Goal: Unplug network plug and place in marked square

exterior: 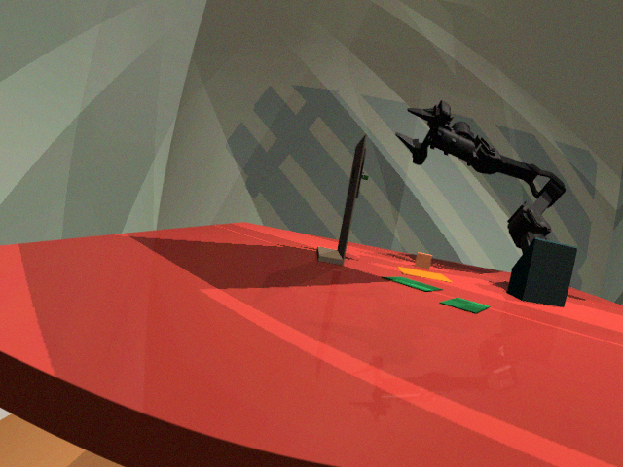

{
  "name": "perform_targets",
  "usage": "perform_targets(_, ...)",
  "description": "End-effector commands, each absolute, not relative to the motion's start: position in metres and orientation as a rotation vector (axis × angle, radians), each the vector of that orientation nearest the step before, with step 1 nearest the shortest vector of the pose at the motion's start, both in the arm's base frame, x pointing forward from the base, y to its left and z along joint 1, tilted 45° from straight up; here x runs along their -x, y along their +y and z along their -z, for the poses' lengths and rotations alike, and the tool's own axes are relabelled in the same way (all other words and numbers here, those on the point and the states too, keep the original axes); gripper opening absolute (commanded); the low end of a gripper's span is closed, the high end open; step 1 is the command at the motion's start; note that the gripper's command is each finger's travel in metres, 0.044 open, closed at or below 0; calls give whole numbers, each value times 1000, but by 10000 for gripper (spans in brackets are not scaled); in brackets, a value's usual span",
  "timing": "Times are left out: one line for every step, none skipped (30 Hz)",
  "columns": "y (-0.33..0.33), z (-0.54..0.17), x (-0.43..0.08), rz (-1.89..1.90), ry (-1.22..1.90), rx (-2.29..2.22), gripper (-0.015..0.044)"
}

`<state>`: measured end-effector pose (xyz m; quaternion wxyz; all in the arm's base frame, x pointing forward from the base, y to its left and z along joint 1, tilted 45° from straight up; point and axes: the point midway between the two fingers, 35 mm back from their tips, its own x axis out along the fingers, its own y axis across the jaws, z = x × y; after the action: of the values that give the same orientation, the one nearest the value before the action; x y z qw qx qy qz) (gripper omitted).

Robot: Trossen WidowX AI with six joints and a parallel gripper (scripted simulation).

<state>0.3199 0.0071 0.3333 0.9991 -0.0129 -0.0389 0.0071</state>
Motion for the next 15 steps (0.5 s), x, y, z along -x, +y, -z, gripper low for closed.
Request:
perform_targets(7,-332,-320,-15,-76,22,374)
perform_targets(5,-329,-320,-16,-70,10,348)
perform_targets(3,-324,-320,-19,-60,-10,321)
perform_targets(0,-318,-320,-21,-48,-34,295)
perform_targets(-2,-311,-319,-23,-35,-58,269)
perform_targets(-5,-305,-319,-25,-23,-84,243)
perform_targets(-7,-299,-318,-27,-10,-109,216)
perform_targets(-10,-292,-317,-28,2,-135,190)
perform_targets(-13,-286,-317,-29,15,-162,164)
perform_targets(-15,-280,-316,-30,27,-189,156)
perform_targets(-18,-273,-315,-31,39,-216,156)
perform_targets(-20,-267,-313,-31,52,-244,156)
perform_targets(-22,-261,-312,-31,64,-272,156)
perform_targets(-25,-255,-311,-30,76,-301,156)
perform_targets(-27,-248,-309,-29,89,-330,156)
